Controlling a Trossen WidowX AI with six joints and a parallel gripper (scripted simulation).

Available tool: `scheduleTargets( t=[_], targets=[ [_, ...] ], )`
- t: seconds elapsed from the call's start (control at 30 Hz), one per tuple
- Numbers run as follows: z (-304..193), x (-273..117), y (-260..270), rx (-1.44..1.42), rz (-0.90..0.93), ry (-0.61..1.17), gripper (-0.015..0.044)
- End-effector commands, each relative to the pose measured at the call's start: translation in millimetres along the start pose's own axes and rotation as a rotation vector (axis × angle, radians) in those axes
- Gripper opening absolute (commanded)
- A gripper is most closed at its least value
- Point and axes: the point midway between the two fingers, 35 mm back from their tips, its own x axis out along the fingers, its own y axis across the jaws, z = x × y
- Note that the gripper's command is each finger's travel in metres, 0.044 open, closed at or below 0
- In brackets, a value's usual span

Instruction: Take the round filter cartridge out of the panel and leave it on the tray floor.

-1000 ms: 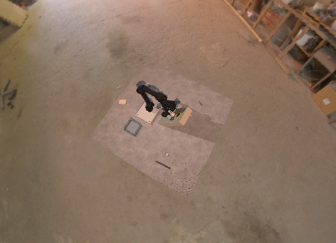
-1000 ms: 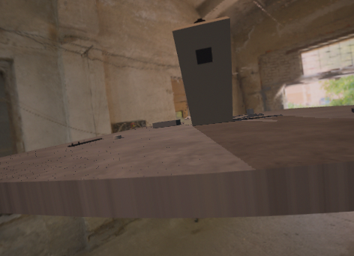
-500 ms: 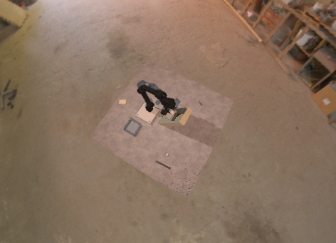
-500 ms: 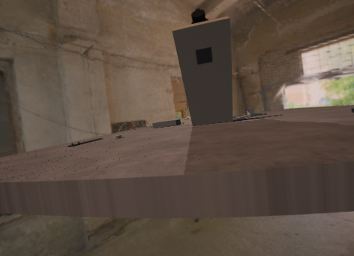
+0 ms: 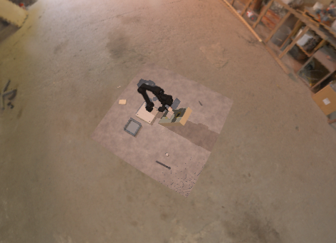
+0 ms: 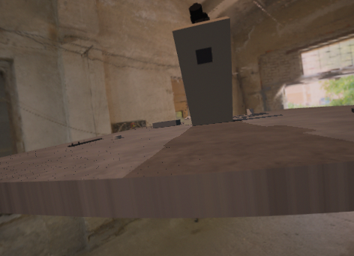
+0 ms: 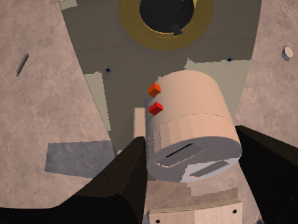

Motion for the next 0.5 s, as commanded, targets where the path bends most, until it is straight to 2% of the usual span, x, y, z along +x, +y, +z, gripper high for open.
scheduleTargets(
  t=[0.0,0.47],
  targets=[
    [2.0,2.0,-7.3,-0.002,0.001,0.009,0.0000],
    [2.9,8.2,-47.1,-0.006,-0.001,0.018,0.0000]
  ],
)
